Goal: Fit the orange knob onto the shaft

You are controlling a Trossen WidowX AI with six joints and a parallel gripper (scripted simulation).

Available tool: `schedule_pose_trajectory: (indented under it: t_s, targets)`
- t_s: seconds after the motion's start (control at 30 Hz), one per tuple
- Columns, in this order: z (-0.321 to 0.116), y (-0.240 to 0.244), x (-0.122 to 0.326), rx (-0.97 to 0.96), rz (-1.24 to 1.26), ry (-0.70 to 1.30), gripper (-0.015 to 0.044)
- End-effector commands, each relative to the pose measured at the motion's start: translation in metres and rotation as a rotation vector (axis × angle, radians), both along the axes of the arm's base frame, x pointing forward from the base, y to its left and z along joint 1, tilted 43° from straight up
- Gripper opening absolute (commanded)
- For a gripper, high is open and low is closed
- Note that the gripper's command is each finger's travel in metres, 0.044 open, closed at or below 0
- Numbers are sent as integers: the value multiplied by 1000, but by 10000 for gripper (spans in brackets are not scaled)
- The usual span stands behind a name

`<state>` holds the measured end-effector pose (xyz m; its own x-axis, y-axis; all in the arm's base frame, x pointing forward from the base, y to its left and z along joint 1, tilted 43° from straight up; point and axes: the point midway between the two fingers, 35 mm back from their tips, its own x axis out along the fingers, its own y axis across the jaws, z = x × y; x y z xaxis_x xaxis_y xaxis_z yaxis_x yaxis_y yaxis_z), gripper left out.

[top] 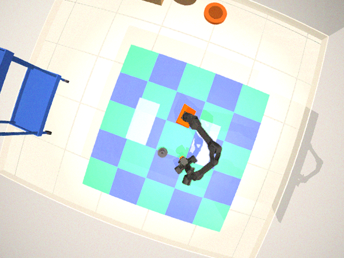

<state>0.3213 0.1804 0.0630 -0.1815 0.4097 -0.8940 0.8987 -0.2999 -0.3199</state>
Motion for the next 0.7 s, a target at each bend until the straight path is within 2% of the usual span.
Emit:
schedule_pose_trajectory:
  t_s: [0.0,0.13,0.33,0.67]
  targets:
    - [0,1,0,4,-4,3,207]
    - [0,1,0,4,-4,3,180]
    - [0,-1,0,17,-8,-3,179]
    - [-1,-12,-4,172,-63,-57,179]
